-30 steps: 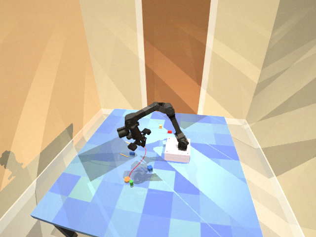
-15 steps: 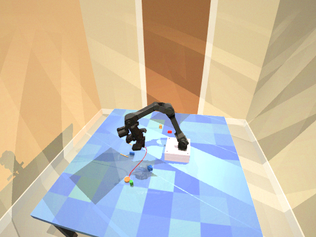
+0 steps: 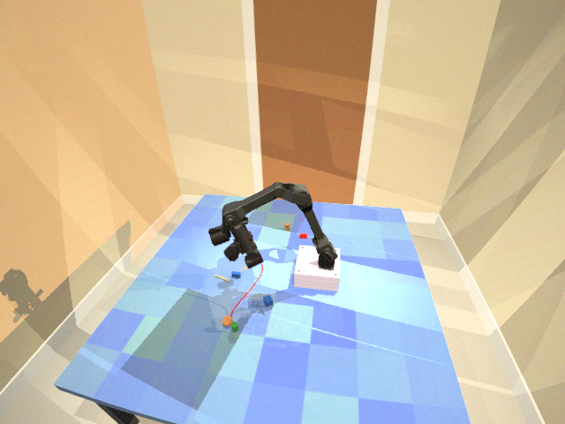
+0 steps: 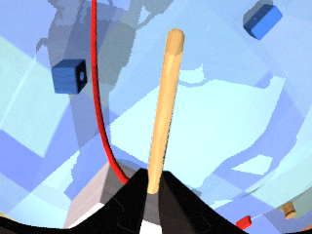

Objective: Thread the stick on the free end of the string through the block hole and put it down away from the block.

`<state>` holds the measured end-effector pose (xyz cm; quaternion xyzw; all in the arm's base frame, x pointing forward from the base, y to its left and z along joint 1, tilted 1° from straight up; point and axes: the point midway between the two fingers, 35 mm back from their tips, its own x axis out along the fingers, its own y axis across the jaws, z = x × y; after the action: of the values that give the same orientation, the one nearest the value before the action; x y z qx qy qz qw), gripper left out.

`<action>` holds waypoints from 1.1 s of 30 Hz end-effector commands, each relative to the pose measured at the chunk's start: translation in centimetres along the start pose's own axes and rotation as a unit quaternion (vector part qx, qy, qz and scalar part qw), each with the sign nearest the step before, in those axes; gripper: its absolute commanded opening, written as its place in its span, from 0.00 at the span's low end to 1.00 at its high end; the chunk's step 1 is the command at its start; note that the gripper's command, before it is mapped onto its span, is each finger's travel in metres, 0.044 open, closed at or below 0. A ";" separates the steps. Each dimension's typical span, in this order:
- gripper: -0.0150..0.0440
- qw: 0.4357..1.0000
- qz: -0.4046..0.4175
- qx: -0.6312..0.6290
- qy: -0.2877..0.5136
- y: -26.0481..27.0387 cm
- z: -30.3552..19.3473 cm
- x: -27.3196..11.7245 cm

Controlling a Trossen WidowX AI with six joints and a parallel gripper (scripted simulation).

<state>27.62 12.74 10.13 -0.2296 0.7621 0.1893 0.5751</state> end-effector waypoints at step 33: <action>0.25 0.820 0.010 -0.572 -0.010 -0.2 0.2 -0.1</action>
<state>27.94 12.62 10.13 -0.4955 0.5382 0.5752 0.3660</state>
